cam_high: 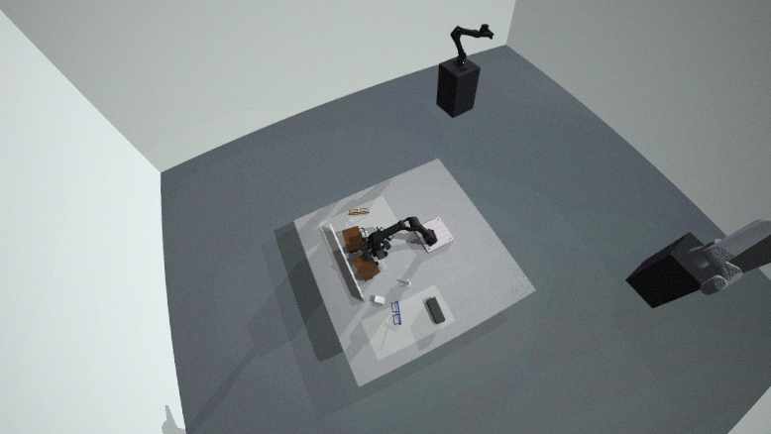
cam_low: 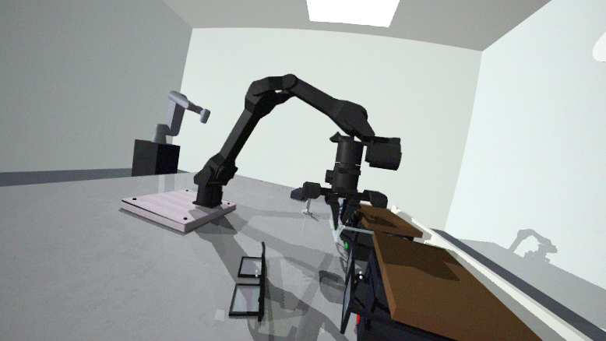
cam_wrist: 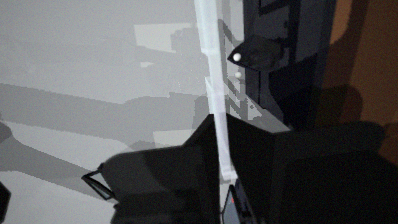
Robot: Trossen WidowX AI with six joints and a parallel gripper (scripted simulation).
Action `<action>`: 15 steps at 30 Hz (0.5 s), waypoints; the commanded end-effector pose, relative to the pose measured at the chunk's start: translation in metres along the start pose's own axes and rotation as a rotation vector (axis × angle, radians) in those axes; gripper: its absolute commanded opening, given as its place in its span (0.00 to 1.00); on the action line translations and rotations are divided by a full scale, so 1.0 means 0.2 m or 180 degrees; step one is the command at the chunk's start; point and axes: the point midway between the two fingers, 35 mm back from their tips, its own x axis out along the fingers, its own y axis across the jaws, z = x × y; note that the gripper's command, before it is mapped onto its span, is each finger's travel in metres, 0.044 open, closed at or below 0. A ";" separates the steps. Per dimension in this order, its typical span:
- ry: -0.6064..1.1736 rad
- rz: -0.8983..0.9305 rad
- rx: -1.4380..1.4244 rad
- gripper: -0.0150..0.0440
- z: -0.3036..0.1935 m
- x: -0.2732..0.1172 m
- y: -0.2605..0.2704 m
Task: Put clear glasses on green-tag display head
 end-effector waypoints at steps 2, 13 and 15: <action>0.0012 -0.0021 0.0011 0.25 0.00 -0.01 -0.04; 0.0012 -0.0023 0.0011 0.25 0.00 -0.01 -0.08; 0.0012 -0.0023 0.0011 0.25 0.00 -0.01 -0.08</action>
